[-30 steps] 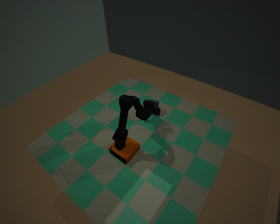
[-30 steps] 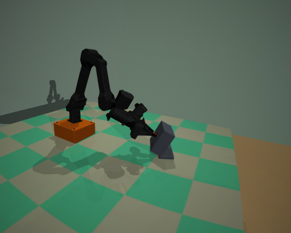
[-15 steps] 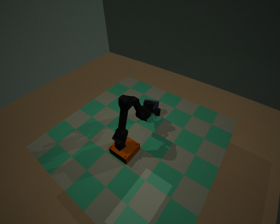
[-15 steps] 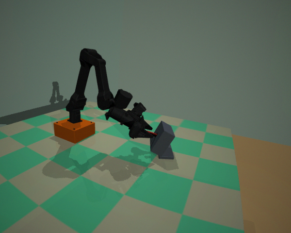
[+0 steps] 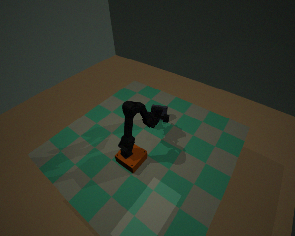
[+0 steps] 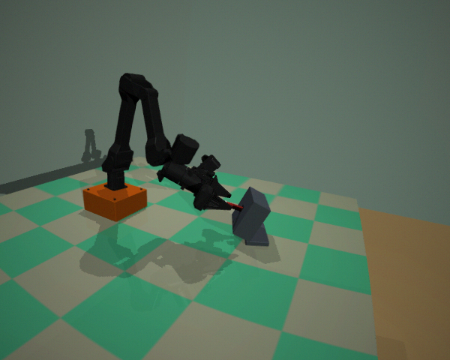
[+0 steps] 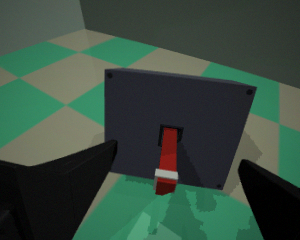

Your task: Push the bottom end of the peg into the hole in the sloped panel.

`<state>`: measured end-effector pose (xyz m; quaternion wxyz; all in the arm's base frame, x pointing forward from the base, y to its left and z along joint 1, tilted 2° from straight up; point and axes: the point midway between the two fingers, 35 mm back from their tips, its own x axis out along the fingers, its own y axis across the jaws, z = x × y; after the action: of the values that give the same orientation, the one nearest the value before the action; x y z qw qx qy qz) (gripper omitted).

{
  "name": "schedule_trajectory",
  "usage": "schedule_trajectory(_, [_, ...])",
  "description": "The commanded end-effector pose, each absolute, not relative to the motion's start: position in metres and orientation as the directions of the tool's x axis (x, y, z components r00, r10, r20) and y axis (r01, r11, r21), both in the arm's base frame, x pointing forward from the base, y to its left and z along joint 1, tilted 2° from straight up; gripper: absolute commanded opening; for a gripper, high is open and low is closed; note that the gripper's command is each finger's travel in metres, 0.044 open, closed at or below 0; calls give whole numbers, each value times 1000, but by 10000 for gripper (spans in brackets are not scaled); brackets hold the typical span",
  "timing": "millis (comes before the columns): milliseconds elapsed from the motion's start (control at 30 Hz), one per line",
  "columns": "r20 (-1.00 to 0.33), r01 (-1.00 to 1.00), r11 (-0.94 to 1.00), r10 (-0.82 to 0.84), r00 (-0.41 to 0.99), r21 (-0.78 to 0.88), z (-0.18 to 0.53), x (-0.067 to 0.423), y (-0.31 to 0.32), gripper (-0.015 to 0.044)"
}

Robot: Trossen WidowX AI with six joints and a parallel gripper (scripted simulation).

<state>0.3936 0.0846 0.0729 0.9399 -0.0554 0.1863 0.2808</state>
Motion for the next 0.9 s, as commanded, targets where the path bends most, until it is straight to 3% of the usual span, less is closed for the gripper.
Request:
schedule_trajectory(0, [-381, -552, 834, 509, 772, -4, 75, 389, 82, 440])
schedule_trajectory(867, [-380, -550, 835, 507, 774, -4, 88, 369, 65, 440])
